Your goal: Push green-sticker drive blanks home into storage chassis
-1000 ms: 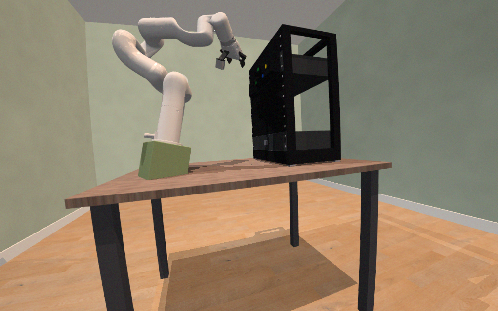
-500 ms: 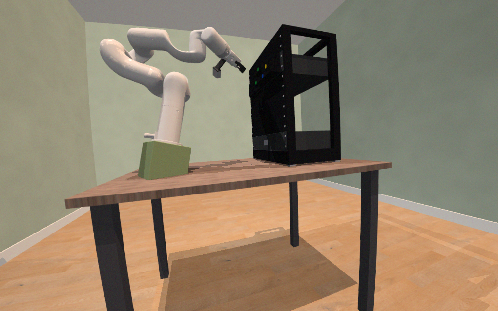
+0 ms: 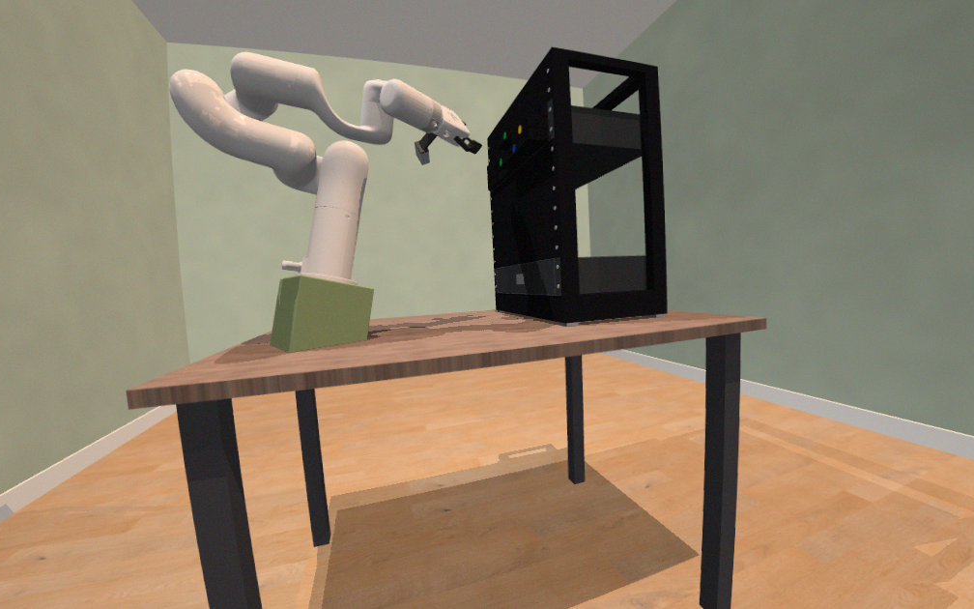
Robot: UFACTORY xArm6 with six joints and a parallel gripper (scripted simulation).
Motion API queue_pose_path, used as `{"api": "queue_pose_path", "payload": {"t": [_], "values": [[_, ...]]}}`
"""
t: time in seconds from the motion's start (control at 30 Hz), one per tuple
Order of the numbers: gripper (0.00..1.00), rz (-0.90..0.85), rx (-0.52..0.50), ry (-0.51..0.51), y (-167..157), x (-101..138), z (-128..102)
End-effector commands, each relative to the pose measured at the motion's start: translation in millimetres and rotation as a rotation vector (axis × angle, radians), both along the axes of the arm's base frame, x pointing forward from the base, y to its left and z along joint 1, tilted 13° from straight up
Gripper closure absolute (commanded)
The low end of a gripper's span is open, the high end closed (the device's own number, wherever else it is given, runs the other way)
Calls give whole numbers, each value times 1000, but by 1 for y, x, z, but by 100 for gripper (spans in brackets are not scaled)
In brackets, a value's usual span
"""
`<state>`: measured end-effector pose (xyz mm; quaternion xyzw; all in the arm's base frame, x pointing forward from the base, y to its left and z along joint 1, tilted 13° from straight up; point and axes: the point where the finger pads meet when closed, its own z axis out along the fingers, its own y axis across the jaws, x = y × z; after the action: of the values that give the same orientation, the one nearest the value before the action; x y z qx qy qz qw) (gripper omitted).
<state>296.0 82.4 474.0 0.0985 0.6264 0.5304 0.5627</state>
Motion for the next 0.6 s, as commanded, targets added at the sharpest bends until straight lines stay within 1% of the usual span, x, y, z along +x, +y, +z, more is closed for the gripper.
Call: {"api": "queue_pose_path", "payload": {"t": [0.0, 0.3, 0.43, 0.53, 0.57], "values": [[0, -110, 82, 12, -6, 0, -4], [0, -200, 227, 55, -19, 2, -23], [0, -211, 246, 60, -20, 3, -25], [0, -247, 304, 76, -25, 4, -33], [0, -247, 304, 76, -25, 4, -33]]}}
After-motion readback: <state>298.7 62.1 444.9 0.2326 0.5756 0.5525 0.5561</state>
